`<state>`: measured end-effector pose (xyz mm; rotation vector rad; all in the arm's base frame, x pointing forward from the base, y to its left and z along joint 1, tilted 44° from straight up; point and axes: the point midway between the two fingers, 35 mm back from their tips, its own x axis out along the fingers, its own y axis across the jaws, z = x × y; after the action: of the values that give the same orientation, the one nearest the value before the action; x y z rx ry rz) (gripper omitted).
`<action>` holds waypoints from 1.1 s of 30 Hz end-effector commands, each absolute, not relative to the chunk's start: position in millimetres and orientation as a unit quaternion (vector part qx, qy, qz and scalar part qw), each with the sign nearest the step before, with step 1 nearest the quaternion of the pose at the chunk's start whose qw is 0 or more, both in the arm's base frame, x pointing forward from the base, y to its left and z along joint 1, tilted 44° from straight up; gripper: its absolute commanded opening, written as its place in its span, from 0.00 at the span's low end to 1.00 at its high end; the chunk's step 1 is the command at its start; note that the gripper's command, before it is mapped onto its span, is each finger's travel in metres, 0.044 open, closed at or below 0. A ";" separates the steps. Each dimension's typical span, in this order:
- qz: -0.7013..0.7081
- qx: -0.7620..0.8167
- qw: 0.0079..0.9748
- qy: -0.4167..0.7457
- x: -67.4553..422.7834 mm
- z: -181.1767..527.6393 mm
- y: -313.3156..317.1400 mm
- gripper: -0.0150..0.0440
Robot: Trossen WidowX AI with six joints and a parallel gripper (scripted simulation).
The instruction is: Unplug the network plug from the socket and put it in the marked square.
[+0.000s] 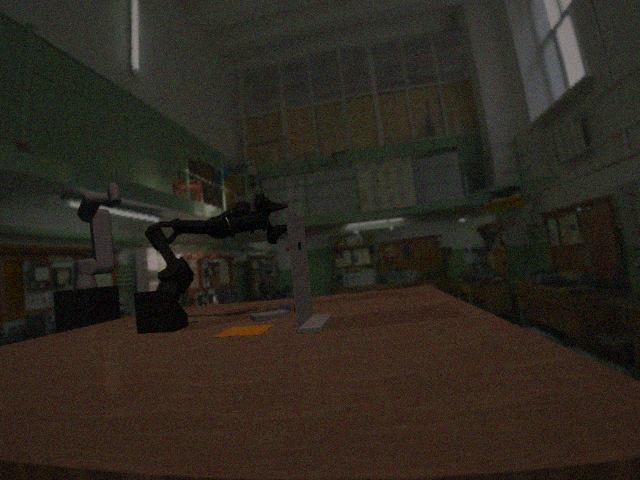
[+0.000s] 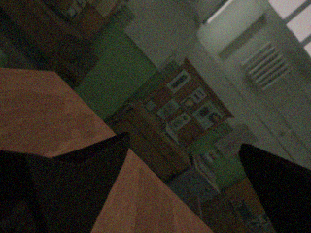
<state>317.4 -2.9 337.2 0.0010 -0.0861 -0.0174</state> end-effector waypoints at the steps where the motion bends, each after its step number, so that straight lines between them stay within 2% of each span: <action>1: -0.009 -0.001 0.999 -0.043 318.0 336.5 -3.2 0.89; 9: -0.022 -0.047 0.998 -0.023 343.1 304.6 -18.7 0.53; 10: -0.024 -0.053 0.998 -0.021 346.0 300.0 -21.1 0.52; 33: -0.046 -0.187 0.980 0.041 379.2 187.6 -74.8 0.52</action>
<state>379.3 -66.9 211.8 -0.3366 0.0480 -0.0932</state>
